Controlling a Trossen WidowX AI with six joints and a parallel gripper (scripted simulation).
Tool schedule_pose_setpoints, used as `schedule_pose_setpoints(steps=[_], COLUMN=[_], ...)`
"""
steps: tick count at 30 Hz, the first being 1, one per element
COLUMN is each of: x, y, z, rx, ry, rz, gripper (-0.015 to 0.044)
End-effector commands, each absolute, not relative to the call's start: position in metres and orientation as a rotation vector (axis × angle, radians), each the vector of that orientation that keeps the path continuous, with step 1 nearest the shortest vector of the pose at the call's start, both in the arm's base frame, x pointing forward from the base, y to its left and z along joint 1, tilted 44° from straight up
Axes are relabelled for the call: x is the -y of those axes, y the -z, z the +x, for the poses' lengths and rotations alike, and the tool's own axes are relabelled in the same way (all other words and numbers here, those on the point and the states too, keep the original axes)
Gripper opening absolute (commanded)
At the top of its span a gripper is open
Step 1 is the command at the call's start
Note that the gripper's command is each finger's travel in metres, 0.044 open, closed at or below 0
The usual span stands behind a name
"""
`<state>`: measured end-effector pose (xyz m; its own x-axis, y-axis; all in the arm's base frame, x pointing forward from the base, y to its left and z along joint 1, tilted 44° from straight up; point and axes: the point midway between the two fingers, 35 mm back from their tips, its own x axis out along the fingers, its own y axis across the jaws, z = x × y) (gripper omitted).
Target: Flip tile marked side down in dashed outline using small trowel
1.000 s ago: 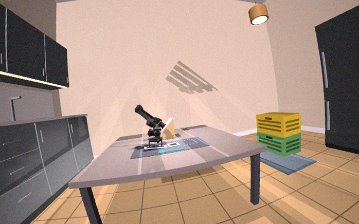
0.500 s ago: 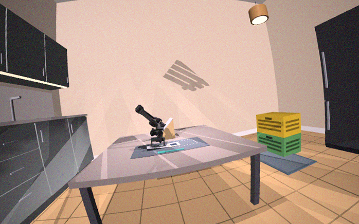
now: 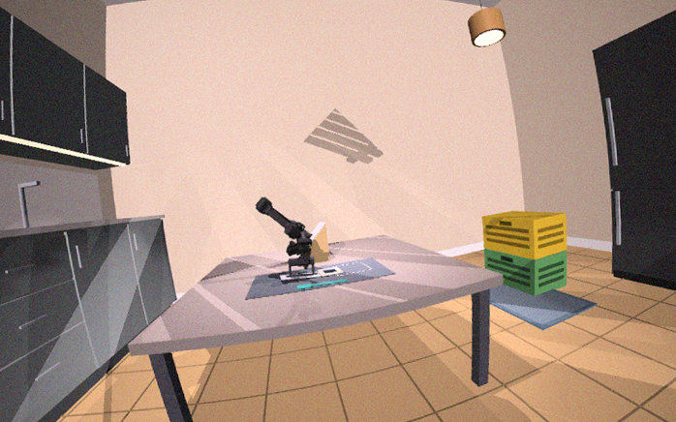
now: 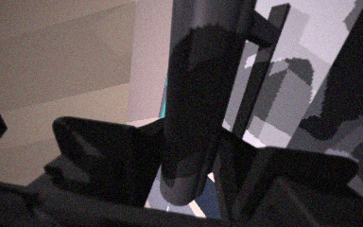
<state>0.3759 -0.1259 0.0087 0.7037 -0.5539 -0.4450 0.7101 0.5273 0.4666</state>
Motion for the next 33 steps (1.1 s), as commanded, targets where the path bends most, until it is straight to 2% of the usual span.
schedule_pose_setpoints(steps=[1, 16, 33], x=[0.121, 0.084, 0.034], y=[-0.010, -0.026, -0.003], z=[0.377, 0.381, 0.384], rx=[-0.273, -0.295, -0.296], ry=[0.750, 0.745, 0.744], rz=[0.702, 0.771, 0.775], gripper=[0.0000, 0.0000, 0.0000])
